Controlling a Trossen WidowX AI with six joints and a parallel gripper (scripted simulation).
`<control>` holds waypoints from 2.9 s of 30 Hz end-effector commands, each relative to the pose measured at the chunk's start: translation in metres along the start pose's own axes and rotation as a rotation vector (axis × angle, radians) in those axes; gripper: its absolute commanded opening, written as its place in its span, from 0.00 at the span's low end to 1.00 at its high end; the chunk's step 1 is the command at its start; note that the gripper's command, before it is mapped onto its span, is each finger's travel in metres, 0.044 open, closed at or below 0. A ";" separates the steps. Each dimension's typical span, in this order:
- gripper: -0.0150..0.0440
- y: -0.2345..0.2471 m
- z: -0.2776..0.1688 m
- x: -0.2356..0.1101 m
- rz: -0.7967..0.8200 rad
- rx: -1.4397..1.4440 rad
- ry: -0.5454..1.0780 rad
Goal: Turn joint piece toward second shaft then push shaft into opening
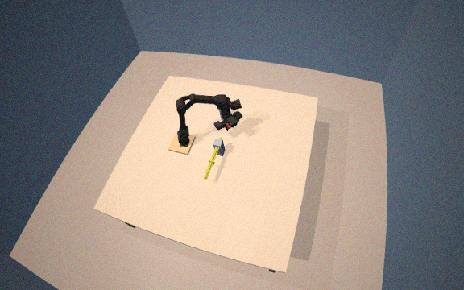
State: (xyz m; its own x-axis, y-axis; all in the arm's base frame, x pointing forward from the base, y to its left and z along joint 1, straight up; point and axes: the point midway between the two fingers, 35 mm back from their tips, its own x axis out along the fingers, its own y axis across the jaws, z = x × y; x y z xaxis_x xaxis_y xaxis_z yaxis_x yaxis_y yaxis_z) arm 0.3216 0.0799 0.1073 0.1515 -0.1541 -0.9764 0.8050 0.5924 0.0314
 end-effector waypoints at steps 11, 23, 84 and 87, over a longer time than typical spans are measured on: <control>0.56 0.000 0.000 0.001 -0.001 -0.006 -0.002; 0.56 0.000 0.000 0.001 -0.001 -0.006 -0.002; 0.37 0.000 0.000 0.000 0.000 0.000 0.000; 0.25 0.000 0.000 0.000 0.000 0.000 0.000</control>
State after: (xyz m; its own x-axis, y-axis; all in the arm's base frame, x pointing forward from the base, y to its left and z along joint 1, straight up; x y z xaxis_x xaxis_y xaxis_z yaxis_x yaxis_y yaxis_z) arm 0.3216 0.0799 0.1072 0.1514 -0.1540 -0.9764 0.8053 0.5920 0.0315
